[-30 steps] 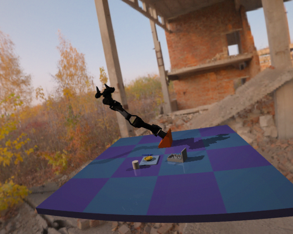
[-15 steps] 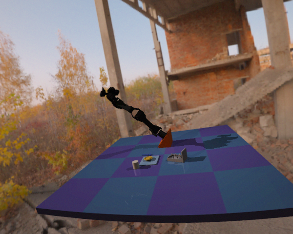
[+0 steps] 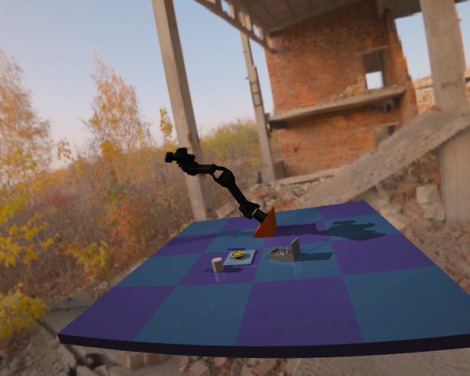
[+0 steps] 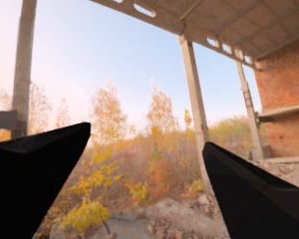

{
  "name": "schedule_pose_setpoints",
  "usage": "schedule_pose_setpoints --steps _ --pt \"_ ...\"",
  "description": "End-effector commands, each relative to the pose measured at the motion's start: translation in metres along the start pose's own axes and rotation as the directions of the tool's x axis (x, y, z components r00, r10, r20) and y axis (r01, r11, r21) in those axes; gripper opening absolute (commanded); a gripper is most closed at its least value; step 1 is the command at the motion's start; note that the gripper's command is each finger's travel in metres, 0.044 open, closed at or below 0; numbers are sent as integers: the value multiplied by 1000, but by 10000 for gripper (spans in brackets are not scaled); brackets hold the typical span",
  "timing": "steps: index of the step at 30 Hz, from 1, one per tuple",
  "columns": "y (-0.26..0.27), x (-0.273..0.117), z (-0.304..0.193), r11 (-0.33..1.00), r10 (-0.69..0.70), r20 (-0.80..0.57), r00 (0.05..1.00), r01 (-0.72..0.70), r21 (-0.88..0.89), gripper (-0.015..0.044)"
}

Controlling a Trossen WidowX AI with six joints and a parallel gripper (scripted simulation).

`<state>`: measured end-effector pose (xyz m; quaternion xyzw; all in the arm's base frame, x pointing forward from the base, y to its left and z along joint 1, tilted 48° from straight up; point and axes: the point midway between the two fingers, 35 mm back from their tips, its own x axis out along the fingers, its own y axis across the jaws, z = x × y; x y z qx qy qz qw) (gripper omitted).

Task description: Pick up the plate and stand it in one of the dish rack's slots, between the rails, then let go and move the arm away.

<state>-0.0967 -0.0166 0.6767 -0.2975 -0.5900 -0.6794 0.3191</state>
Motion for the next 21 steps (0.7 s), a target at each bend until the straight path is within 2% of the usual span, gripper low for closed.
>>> schedule_pose_setpoints --steps 1,11,21 --pt "-17 4 -35 999 -51 -108 993 51 0 400" --pt "-38 -4 -113 993 -115 -354 928 118 -14 400" --pt "-39 -33 -185 991 -127 -577 807 126 -41 400"
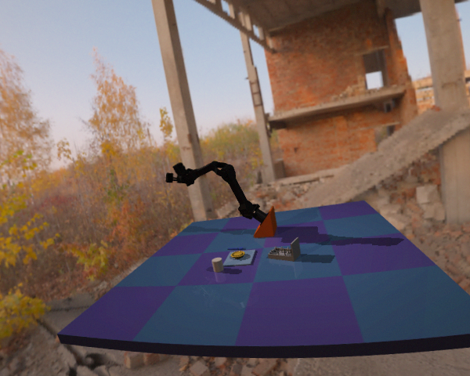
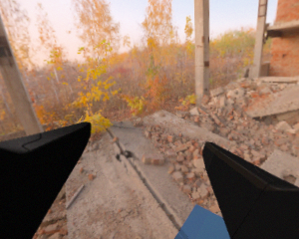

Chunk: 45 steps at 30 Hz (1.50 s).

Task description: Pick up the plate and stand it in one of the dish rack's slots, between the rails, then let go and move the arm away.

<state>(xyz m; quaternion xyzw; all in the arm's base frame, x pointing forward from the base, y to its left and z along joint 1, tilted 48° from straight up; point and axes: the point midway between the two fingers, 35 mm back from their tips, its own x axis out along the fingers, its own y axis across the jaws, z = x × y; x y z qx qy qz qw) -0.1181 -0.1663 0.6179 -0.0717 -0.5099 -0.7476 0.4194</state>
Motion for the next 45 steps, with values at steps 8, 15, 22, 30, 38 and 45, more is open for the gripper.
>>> schedule_pose_setpoints --steps 8,15,22,30,38,45 --pt "-1 -2 -99 999 -24 -289 957 11 -49 400" --pt "9 -19 -149 998 -9 -440 898 -17 -56 400" --pt "19 -47 -204 992 -3 -591 807 -70 -102 400" --pt "30 -93 -263 972 -4 -741 672 -172 -162 400" --pt "40 -152 -312 929 -13 -855 518 -310 -202 400" --pt "45 -212 -345 866 -37 -925 379 -450 -219 400"
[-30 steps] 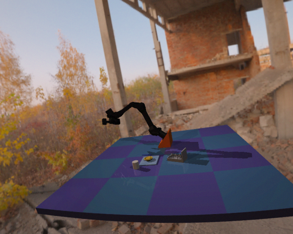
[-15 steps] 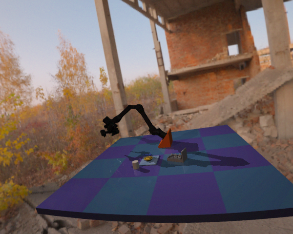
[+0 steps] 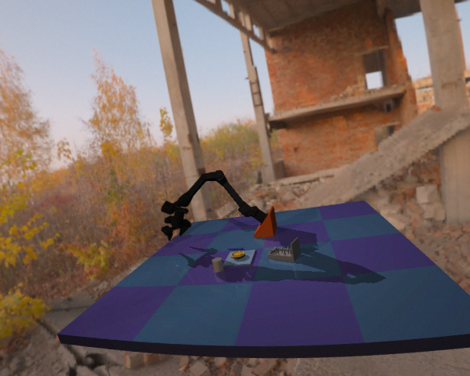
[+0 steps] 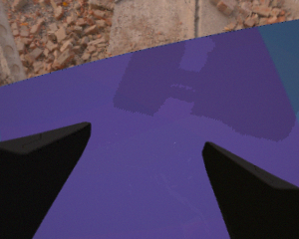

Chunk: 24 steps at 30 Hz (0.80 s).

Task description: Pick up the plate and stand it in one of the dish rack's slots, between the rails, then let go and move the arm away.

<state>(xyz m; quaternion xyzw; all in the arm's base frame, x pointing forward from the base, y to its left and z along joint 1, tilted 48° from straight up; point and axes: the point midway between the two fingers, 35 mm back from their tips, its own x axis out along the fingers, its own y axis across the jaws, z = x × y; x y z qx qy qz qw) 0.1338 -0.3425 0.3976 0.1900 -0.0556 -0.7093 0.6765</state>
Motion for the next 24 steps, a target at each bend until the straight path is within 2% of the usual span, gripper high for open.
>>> schedule_pose_setpoints --steps 1,13,24 --pt "20 0 -39 994 22 -96 995 -31 -103 400" --pt "63 -20 -128 927 66 -271 960 -160 -340 400" --pt "89 -64 -216 761 57 -437 898 -323 -563 400"
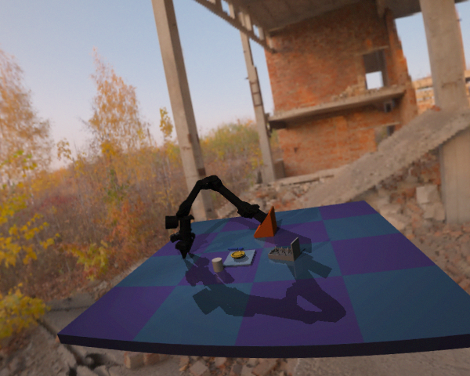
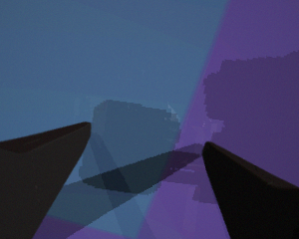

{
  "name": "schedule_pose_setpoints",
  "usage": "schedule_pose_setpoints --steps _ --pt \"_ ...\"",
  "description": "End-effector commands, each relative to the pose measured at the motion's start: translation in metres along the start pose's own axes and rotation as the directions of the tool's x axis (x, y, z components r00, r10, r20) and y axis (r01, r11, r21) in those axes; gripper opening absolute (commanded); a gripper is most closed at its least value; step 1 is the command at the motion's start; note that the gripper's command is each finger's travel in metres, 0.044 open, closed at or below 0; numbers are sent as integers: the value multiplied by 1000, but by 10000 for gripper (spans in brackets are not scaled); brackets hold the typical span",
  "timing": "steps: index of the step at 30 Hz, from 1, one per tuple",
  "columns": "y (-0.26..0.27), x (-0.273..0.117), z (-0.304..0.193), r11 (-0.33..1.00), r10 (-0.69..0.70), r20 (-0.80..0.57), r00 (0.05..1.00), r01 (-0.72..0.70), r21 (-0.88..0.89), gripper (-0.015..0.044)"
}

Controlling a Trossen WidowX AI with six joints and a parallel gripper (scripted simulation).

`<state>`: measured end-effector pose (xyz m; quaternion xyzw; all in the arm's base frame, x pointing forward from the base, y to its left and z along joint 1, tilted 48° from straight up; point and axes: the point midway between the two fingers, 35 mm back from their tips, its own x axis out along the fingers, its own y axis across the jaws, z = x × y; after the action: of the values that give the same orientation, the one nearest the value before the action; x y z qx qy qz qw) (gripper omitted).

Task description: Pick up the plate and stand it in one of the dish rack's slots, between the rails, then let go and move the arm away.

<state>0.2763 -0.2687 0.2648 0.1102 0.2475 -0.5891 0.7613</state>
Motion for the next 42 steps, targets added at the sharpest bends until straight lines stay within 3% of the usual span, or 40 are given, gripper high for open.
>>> schedule_pose_setpoints --steps 1,19,31,42 --pt "30 -3 -33 989 31 -70 997 -40 -140 400" --pt "98 -44 -143 762 42 -229 973 -179 -622 400" --pt "117 -84 -216 454 14 -259 966 -237 -859 400" --pt "122 -119 -268 141 -8 -214 977 -211 -967 400"
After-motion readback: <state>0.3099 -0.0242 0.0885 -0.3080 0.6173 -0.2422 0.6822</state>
